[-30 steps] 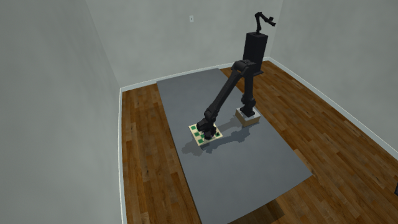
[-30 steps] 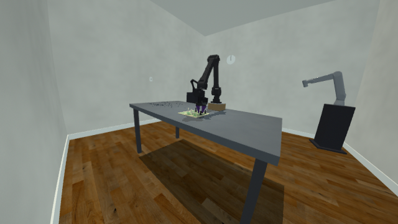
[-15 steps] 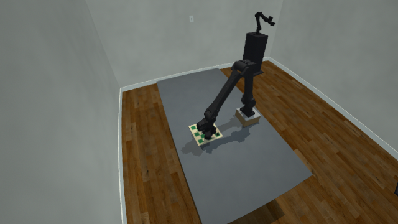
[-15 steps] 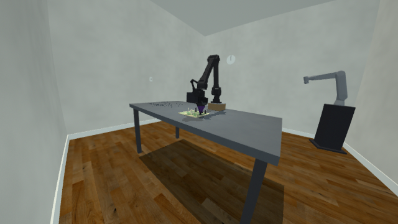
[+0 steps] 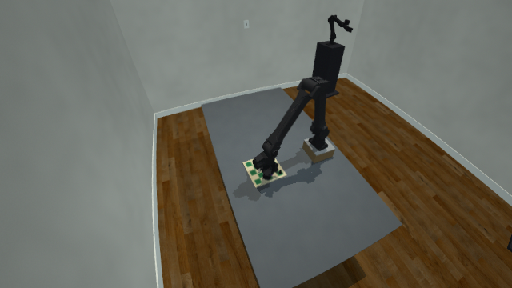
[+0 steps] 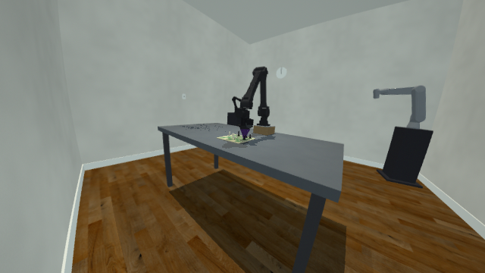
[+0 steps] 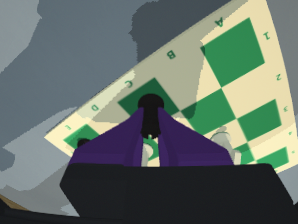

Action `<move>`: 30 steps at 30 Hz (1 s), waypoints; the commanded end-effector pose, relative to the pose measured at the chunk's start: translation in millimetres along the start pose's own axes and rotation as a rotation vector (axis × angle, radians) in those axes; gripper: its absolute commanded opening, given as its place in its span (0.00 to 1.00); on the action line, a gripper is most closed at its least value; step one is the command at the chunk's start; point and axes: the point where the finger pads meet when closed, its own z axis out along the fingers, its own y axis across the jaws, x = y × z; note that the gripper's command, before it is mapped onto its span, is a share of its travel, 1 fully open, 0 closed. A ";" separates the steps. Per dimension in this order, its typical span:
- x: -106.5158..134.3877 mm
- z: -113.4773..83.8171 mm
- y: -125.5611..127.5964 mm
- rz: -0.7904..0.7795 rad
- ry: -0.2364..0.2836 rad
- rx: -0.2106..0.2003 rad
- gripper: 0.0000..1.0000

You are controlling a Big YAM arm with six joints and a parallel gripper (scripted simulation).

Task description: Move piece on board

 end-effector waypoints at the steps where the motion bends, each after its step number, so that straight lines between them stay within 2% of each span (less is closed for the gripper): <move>1: -4.5 -4.8 -1.1 -0.005 -0.019 0.020 0.00; 8: -4.6 -5.2 -1.3 -0.005 -0.019 0.021 0.00; 13: -2.5 -20.1 1.6 -0.005 -0.013 0.014 0.00; 16: -19.6 -49.1 -14.4 -0.004 -0.046 0.047 0.00; 20: -20.2 -80.9 -13.3 -0.004 -0.048 0.049 0.00; 22: -20.2 -80.9 -13.3 -0.004 -0.048 0.049 0.00; 26: -19.3 -111.5 -13.2 -0.003 -0.050 0.051 0.00; 30: -19.1 -127.1 -12.7 -0.004 -0.051 0.052 0.00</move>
